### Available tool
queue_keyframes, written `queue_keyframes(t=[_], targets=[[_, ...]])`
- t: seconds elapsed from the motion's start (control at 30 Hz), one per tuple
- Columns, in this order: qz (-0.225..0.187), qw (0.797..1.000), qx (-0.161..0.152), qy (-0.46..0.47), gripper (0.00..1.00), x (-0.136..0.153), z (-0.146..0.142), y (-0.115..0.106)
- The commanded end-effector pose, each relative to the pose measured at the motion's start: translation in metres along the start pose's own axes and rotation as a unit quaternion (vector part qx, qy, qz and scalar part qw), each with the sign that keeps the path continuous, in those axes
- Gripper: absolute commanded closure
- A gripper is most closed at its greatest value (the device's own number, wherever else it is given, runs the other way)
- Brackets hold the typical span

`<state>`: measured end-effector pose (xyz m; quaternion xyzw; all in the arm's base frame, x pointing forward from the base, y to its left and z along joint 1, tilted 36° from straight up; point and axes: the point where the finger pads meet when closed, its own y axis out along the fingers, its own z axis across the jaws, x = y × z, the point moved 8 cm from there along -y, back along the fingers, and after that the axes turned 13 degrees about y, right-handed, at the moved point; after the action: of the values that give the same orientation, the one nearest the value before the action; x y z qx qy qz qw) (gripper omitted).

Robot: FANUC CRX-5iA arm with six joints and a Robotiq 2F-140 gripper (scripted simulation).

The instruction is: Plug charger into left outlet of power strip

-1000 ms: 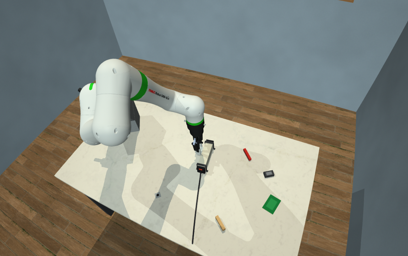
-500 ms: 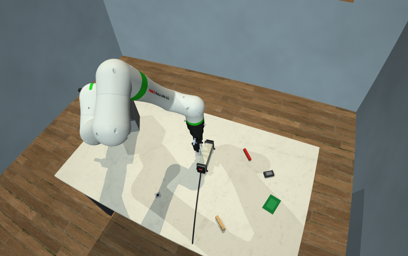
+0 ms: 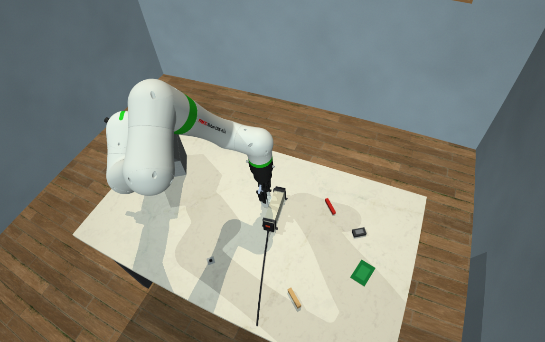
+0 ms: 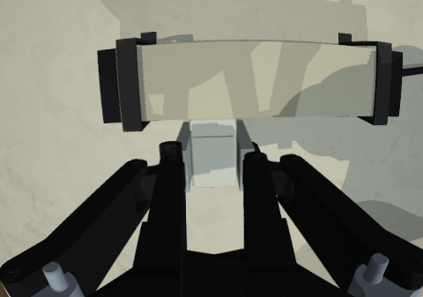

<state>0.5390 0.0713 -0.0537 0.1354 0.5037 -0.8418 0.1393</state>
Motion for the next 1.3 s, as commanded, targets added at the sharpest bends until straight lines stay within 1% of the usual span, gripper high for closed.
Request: queue_keyframes(t=[0.0, 1.27], targets=[[0.002, 1.000, -0.001, 0.000, 0.90, -0.0013, -0.0005, -0.0009], [0.007, 1.000, -0.002, 0.000, 0.90, -0.0079, -0.0021, -0.0008]])
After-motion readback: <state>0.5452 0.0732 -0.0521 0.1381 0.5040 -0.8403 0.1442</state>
